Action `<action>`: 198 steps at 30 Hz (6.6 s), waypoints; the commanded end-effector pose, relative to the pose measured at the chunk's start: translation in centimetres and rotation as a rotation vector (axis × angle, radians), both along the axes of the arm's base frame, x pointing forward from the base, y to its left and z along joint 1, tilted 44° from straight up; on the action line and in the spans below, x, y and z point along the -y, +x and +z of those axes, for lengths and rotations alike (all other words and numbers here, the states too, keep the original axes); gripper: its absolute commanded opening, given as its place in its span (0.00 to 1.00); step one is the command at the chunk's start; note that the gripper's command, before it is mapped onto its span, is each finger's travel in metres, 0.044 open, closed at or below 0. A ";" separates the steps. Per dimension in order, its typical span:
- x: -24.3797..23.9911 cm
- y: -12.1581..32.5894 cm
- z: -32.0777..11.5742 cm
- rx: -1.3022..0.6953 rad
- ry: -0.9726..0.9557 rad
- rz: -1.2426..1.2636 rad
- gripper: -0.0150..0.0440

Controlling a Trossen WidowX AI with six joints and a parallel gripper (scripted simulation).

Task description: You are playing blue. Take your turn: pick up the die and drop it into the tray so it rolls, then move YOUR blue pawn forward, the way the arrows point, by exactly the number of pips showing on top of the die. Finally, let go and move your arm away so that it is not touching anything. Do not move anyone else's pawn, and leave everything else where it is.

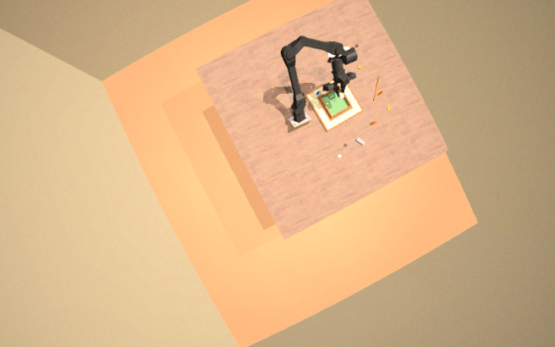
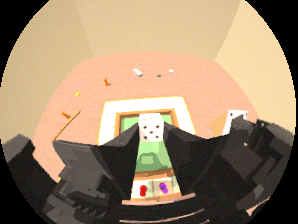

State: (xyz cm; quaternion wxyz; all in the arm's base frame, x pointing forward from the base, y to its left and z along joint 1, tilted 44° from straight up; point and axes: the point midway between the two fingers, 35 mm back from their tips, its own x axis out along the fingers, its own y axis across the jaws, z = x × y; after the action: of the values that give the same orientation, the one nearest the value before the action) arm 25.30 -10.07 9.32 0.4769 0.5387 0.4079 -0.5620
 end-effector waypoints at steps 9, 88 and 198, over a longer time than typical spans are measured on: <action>2.7 -0.8 2.9 0.000 -0.006 -0.003 0.88; -13.3 -4.5 -0.8 0.691 0.388 1.714 0.59; -7.3 -9.4 -7.2 0.681 0.375 1.720 0.70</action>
State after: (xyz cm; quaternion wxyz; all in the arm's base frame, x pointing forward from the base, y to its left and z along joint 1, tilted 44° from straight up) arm 15.90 -2.60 2.02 0.7269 0.2571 0.5879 0.2449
